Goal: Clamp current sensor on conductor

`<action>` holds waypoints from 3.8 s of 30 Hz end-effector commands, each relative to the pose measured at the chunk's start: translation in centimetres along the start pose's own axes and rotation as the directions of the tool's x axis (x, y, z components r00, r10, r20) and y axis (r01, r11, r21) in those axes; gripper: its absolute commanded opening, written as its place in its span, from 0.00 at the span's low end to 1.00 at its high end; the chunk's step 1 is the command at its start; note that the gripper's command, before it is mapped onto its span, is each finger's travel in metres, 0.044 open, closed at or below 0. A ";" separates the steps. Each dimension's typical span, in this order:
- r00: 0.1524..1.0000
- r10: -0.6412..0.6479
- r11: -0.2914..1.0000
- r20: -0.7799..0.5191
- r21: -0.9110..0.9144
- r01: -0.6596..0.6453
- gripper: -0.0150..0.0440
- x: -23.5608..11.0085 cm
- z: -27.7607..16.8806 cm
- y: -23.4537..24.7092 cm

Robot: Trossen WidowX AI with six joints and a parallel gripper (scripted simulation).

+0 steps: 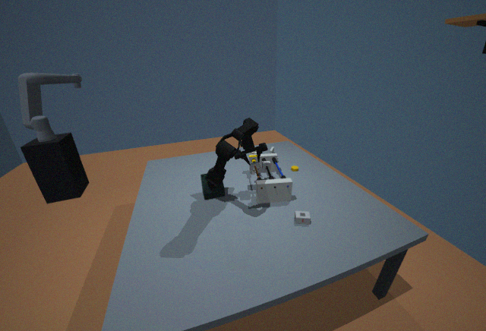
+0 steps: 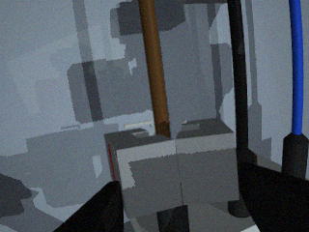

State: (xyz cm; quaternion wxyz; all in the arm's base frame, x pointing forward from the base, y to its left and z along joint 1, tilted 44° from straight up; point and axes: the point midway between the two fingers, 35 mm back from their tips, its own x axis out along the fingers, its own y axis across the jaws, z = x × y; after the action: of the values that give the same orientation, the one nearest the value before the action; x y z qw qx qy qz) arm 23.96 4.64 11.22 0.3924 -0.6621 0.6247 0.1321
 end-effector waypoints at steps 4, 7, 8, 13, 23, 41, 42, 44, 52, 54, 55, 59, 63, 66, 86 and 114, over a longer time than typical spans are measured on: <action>1.000 -0.006 1.000 -0.002 -0.016 0.005 0.25 0.7 -0.1 -0.1; 1.000 -0.005 1.000 -0.001 -0.016 0.005 0.25 1.2 -0.1 -0.1; 1.000 -0.005 1.000 -0.001 -0.016 0.005 0.25 1.4 -0.1 -0.1; 1.000 -0.006 1.000 -0.001 -0.016 0.006 0.25 2.2 0.0 -0.1; 1.000 -0.006 1.000 -0.002 -0.015 0.006 0.25 3.8 -0.1 -0.1; 1.000 -0.004 1.000 0.000 -0.011 0.004 0.25 4.8 -0.1 -0.1; 1.000 -0.004 1.000 0.000 -0.011 0.004 0.25 4.8 -0.1 -0.1; 1.000 -0.004 1.000 0.000 -0.011 0.004 0.25 4.8 -0.1 -0.1; 1.000 -0.004 1.000 0.000 -0.011 0.004 0.25 4.8 -0.1 -0.1; 1.000 -0.004 1.000 0.000 -0.011 0.004 0.25 4.8 -0.1 -0.1; 1.000 -0.004 1.000 0.000 -0.011 0.004 0.25 4.8 -0.1 -0.1; 1.000 -0.004 1.000 0.000 -0.011 0.004 0.25 4.8 -0.1 -0.1; 1.000 -0.004 1.000 0.000 -0.011 0.004 0.25 4.8 -0.1 -0.1; 1.000 -0.004 1.000 0.000 -0.011 0.004 0.25 4.8 -0.1 -0.1; 0.994 0.109 0.994 -0.005 -0.014 -0.109 0.25 5.1 -0.1 -0.8; 0.981 0.193 0.981 -0.008 -0.015 -0.193 1.00 5.3 -0.2 -1.3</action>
State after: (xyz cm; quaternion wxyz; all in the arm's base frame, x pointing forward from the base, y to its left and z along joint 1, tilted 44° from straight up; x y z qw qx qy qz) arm 26.10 0.55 8.33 0.3704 -0.6016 0.6863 0.1727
